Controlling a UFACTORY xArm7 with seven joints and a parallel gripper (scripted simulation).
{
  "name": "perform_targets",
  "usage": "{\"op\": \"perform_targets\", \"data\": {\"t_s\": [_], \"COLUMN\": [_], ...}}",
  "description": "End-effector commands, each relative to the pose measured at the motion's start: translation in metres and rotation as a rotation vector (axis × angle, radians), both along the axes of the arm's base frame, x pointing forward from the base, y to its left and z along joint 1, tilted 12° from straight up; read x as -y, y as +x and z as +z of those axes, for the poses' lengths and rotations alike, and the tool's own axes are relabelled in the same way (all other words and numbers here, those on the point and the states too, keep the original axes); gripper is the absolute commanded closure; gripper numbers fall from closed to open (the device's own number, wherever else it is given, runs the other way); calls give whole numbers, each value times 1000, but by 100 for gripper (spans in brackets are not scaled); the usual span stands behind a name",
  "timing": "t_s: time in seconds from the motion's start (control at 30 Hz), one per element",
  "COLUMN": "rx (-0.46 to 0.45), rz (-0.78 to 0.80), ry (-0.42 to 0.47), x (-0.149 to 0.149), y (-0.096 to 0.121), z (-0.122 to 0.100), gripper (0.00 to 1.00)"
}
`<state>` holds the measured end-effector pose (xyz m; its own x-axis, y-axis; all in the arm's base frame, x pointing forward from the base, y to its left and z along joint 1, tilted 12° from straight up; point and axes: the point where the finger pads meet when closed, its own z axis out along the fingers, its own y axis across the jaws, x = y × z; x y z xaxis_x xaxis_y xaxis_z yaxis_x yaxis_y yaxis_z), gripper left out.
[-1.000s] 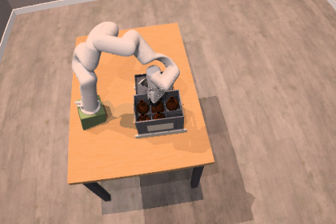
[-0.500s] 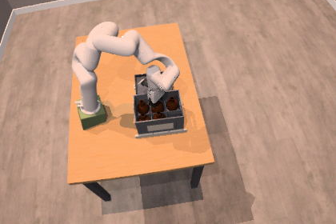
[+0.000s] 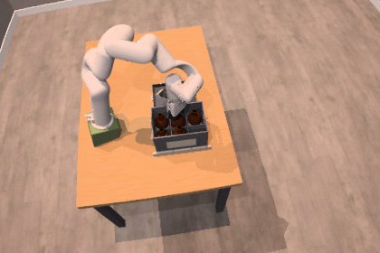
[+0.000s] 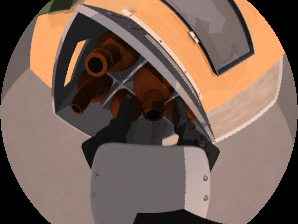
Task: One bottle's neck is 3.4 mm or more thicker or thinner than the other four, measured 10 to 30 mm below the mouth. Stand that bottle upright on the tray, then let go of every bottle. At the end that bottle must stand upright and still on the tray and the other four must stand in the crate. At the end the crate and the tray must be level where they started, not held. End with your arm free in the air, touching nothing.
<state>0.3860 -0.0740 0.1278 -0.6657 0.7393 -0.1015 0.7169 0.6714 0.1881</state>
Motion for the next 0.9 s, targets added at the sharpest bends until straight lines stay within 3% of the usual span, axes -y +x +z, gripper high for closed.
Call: {"op": "perform_targets", "data": {"t_s": [0.0, 0.5, 0.87], "rx": [3, 3, 3], "rz": [-1, -1, -1], "ry": [0, 0, 0], "x": [0, 1, 3], "y": [1, -2, -10], "z": [1, 15, 49], "gripper": [35, 35, 35]}}
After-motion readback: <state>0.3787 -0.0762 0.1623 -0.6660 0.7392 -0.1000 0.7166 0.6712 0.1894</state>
